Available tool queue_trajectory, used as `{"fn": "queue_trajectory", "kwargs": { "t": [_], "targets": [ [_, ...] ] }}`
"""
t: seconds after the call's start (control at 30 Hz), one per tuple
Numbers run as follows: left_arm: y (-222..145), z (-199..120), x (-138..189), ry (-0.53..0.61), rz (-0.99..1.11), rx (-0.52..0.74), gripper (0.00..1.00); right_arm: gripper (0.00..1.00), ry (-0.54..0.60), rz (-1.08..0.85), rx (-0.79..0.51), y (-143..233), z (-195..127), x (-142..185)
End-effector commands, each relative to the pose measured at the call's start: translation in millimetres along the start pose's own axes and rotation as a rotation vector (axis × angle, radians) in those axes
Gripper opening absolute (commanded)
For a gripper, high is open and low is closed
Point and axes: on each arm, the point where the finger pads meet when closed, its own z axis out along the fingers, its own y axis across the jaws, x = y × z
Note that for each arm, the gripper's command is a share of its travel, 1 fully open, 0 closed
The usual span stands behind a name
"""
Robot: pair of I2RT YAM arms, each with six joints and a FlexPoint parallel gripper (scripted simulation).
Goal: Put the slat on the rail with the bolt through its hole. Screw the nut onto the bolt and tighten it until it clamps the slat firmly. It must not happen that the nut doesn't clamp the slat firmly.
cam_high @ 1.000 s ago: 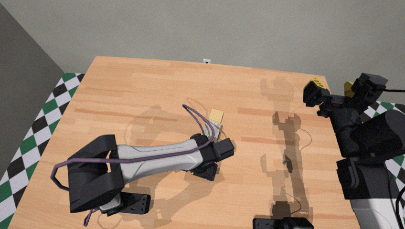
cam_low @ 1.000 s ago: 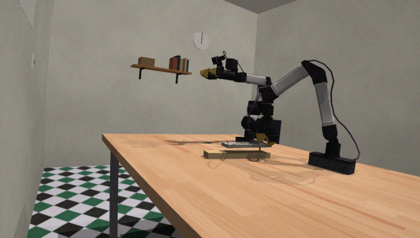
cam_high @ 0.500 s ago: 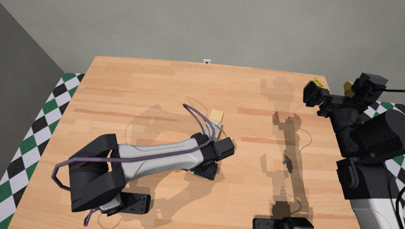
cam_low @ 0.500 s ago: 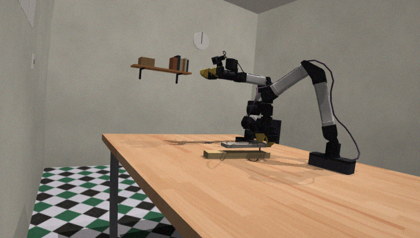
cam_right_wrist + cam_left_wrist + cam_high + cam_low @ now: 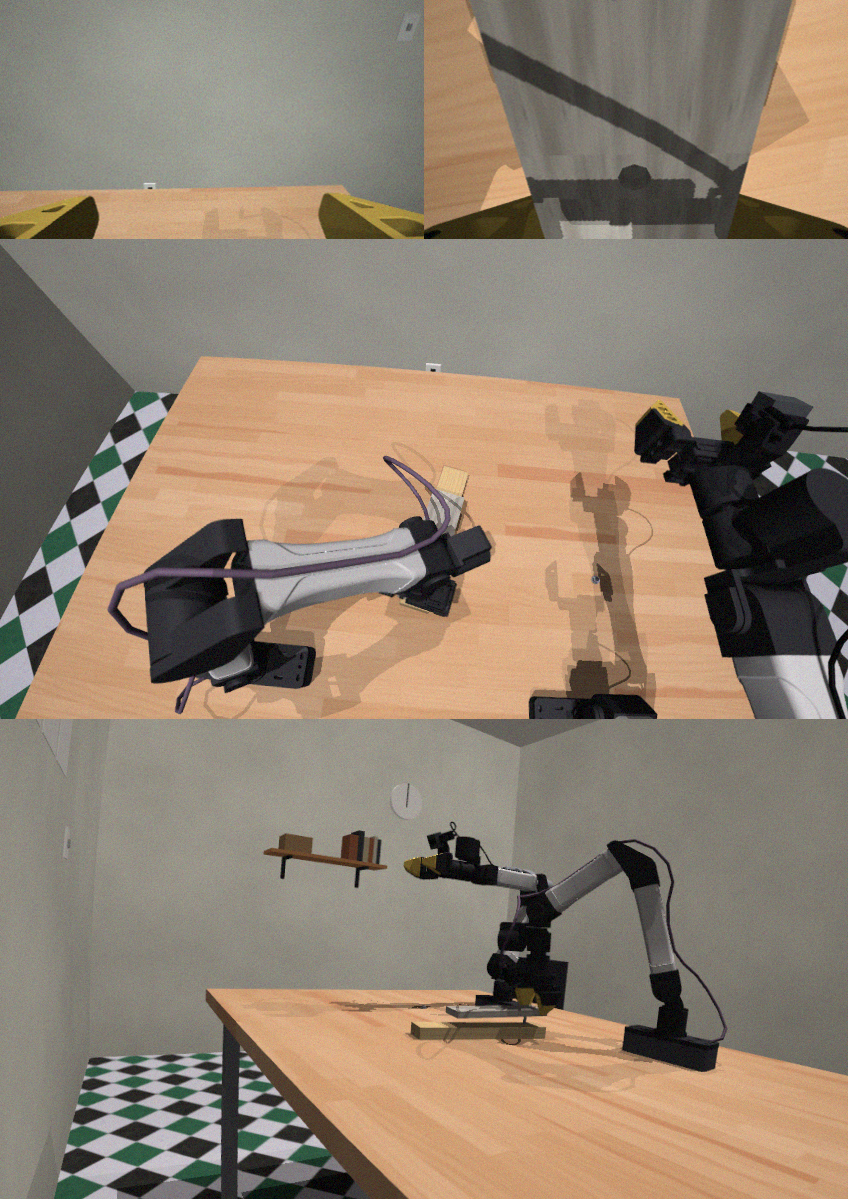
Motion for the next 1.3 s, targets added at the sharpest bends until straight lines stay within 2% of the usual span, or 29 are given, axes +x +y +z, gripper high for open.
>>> {"fn": "queue_trajectory", "kwargs": {
  "t": [0.0,0.63,1.27],
  "targets": [
    [-3.7,-1.7,-15.0,-0.033,-0.003,0.008,0.67,1.00,-0.015,-0.004,-0.008,1.1,-0.7,-5.9],
    [-4.9,-9.7,-13.1,-0.054,-0.006,0.032,0.67,1.00,-0.015,-0.004,-0.008,1.1,-0.7,-5.9],
    [-2.7,-4.6,-9.8,-0.037,-0.006,0.013,0.67,1.00,-0.015,-0.004,-0.008,1.1,-0.7,-5.9]
  ]
}}
